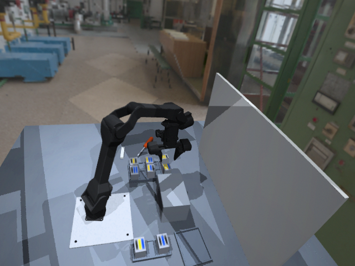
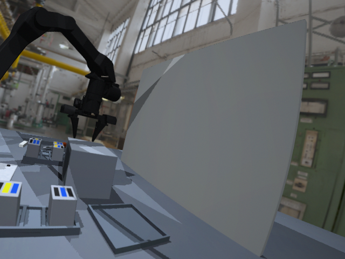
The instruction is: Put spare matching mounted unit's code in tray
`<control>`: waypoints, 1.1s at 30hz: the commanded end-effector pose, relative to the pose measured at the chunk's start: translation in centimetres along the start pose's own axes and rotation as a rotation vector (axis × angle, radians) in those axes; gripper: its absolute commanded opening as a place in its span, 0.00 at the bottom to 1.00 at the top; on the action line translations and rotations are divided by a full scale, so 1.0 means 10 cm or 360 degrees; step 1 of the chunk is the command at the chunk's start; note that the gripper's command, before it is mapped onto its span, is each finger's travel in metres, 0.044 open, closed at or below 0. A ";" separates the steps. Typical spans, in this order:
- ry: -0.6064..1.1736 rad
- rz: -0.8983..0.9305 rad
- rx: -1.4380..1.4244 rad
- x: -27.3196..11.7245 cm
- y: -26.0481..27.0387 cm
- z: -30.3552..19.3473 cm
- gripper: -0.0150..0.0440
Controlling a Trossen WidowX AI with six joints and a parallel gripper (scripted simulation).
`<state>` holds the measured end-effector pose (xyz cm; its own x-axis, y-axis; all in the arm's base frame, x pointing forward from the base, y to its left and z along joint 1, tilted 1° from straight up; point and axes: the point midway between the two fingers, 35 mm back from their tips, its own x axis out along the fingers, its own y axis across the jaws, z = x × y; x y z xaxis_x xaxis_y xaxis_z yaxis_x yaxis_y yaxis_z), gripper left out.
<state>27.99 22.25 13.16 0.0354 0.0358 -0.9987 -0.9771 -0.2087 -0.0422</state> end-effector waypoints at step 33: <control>-0.0003 0.0009 -0.0009 0.62 0.01 0.00 0.76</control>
<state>28.20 22.48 7.91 0.0385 0.0383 -0.9985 -0.9767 -0.2099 -0.0457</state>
